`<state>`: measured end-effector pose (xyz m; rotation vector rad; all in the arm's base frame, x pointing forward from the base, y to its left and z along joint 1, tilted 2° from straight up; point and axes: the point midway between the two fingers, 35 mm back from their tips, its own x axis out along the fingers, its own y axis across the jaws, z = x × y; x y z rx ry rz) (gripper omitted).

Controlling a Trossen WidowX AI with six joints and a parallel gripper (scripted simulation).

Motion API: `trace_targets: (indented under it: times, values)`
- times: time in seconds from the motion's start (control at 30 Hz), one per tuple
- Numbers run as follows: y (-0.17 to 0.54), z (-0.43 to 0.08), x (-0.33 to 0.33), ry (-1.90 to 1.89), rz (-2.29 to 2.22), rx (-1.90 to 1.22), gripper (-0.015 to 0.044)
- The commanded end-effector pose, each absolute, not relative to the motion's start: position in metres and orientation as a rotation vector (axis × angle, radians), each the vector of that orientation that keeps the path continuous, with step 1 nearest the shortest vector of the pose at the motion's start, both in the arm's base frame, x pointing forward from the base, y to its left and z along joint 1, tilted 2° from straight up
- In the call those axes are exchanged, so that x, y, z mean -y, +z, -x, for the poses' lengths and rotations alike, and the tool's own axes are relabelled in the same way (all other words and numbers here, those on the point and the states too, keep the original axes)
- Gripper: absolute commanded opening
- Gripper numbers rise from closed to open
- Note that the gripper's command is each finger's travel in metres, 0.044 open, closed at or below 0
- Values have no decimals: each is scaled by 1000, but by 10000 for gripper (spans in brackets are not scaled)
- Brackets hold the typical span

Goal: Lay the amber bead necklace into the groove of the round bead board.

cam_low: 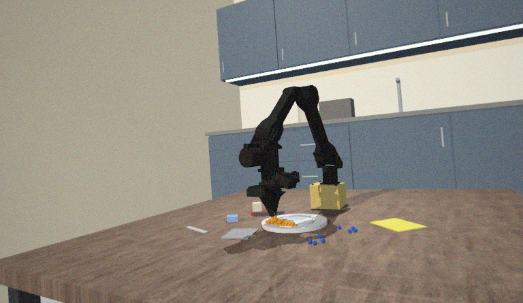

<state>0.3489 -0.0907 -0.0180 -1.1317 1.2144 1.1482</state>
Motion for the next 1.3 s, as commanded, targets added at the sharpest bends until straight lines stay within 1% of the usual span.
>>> trace_targets:
  times: [0.0, 0.17, 0.87, 1.27]
  values:
    - [-18, -344, 79, 1150, 1126, -1213, 0]
    - [-18, -339, 67, 1151, 1125, -1213, 0]
    - [-32, -339, 66, 1151, 1125, -1213, 0]
    - [-29, -341, 67, 1144, 1135, -1208, 315]
